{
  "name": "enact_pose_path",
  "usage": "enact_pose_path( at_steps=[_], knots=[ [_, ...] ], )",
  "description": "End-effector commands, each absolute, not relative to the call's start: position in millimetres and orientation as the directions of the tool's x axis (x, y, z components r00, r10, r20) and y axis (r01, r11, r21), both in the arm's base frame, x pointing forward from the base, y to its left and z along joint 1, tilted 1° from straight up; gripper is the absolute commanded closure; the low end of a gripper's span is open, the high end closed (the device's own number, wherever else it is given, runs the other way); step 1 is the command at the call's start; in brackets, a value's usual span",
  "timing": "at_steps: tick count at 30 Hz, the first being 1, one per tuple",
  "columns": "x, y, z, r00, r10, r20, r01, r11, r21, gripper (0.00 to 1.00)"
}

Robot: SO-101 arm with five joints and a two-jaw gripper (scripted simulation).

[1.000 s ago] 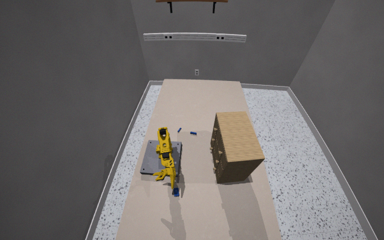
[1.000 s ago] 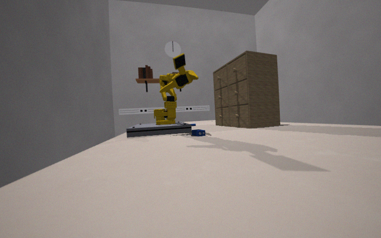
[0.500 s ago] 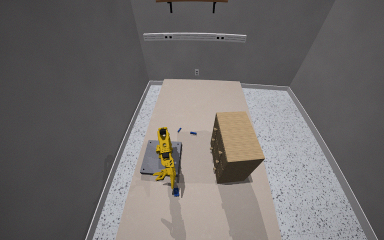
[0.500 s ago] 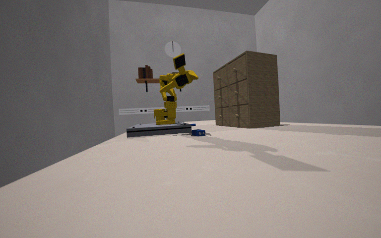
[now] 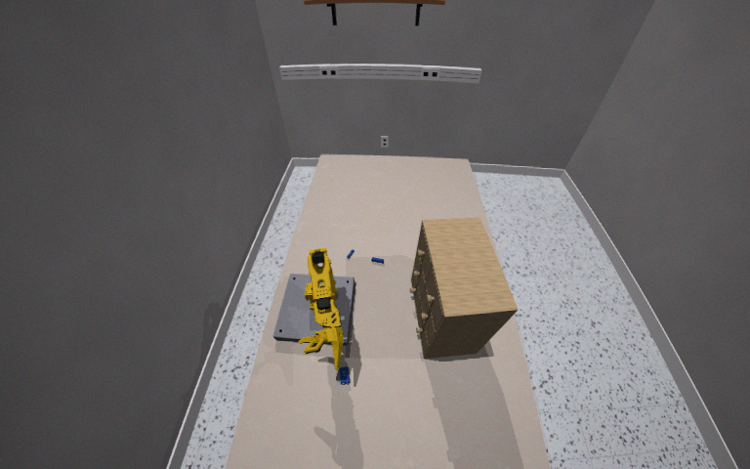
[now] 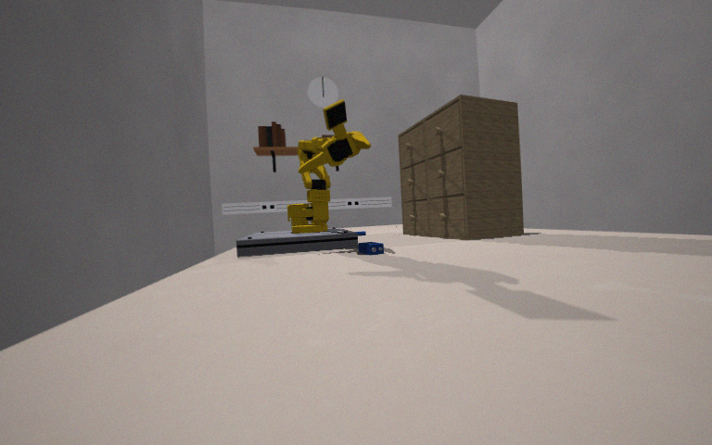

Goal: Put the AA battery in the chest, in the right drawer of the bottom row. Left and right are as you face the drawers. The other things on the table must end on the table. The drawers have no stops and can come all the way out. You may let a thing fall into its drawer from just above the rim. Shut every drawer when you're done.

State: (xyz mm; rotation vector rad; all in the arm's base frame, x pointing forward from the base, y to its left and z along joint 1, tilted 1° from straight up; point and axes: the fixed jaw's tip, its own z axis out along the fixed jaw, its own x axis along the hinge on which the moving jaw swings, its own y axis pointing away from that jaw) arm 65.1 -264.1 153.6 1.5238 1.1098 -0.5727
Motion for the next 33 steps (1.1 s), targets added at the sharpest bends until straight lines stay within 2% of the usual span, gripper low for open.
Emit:
enact_pose_path(
  at_steps=[1, 18, 19, 33],
  knots=[
    [65.0, -263.9, 154.5, 0.443, 0.335, -0.831, 0.872, 0.053, 0.486, 0.0],
    [65.0, -263.9, 154.5, 0.443, 0.335, -0.831, 0.872, 0.053, 0.486, 0.0],
    [71.6, -260.7, 153.0, 0.42, 0.359, -0.833, 0.878, 0.073, 0.474, 0.5],
    [145.8, -196.0, 132.0, 0.008, 0.577, -0.817, 0.868, 0.401, 0.292, 0.5]
  ],
)
